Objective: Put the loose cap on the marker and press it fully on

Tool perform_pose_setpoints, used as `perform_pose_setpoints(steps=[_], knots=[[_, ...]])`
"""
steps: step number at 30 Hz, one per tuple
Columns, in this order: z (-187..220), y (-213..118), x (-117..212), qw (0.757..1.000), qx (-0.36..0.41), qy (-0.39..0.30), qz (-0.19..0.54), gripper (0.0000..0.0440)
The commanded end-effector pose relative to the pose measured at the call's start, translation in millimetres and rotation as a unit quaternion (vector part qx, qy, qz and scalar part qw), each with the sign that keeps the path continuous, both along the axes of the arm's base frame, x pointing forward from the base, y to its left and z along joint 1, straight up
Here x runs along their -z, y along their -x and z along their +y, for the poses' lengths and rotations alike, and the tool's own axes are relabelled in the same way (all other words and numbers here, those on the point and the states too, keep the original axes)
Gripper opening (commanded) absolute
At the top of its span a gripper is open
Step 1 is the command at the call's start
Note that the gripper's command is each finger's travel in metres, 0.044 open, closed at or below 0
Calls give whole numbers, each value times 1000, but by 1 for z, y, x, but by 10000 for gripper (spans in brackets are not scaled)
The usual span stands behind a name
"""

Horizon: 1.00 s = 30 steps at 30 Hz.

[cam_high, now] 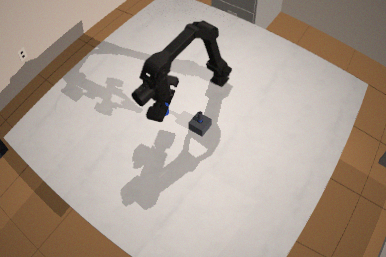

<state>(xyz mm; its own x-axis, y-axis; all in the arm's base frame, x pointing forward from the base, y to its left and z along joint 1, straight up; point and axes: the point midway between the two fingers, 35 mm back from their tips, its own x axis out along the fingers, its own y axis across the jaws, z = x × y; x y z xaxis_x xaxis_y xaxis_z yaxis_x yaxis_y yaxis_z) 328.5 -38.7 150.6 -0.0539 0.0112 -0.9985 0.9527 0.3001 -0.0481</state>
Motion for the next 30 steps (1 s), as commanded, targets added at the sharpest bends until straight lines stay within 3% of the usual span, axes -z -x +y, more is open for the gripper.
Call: perform_pose_setpoints(steps=[1,17,30], knots=[[17,6,-6,1000,-9,-6,5,41],[86,44,-26,998,-63,-12,26,4],[109,66,-29,995,-89,-10,32,0]])
